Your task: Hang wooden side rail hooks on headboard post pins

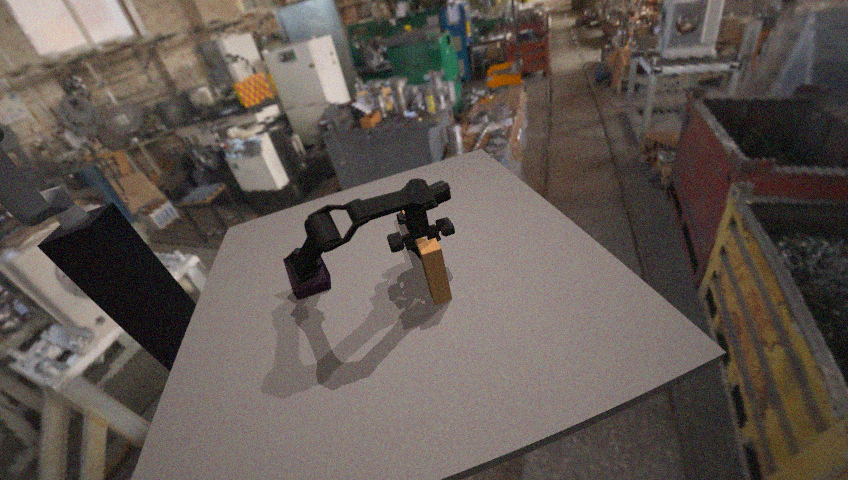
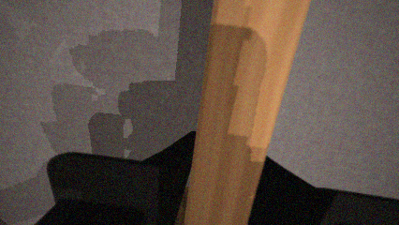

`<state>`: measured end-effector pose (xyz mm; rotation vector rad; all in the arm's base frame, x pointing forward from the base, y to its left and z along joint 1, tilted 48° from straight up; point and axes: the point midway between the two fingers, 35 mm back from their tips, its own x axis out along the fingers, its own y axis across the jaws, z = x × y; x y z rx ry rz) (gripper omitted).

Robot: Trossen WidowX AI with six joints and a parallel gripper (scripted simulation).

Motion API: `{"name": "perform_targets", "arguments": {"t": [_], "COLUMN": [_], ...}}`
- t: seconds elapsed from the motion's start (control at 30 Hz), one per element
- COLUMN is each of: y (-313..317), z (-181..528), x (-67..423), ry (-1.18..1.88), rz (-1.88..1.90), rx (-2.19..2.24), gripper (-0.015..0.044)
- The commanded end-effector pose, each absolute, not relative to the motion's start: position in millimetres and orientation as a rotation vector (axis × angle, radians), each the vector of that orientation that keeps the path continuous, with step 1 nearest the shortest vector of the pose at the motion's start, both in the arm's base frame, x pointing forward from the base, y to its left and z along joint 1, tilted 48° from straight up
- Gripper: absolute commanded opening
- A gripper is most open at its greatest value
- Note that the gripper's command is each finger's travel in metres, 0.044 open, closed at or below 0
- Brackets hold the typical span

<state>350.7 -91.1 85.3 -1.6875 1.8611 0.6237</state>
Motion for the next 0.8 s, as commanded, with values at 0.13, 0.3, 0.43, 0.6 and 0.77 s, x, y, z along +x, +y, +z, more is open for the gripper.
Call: {"name": "perform_targets", "arguments": {"t": [0.13,0.3,0.43,0.6,0.77], "y": [-87.9,-88.6,-89.2,-90.0,-90.5], "z": [90.4,90.5,90.5,90.6,90.9], "x": [352.1,351.8,351.7,351.8,351.8], "ry": [1.845,1.845,1.845,1.845,1.845], "rz": [0.623,0.623,0.623,0.623,0.623], "rx": [-1.702,-1.702,-1.702,-1.702,-1.702], "gripper": [0.0000,0.0000,0.0000,0.0000,0.0000]}}
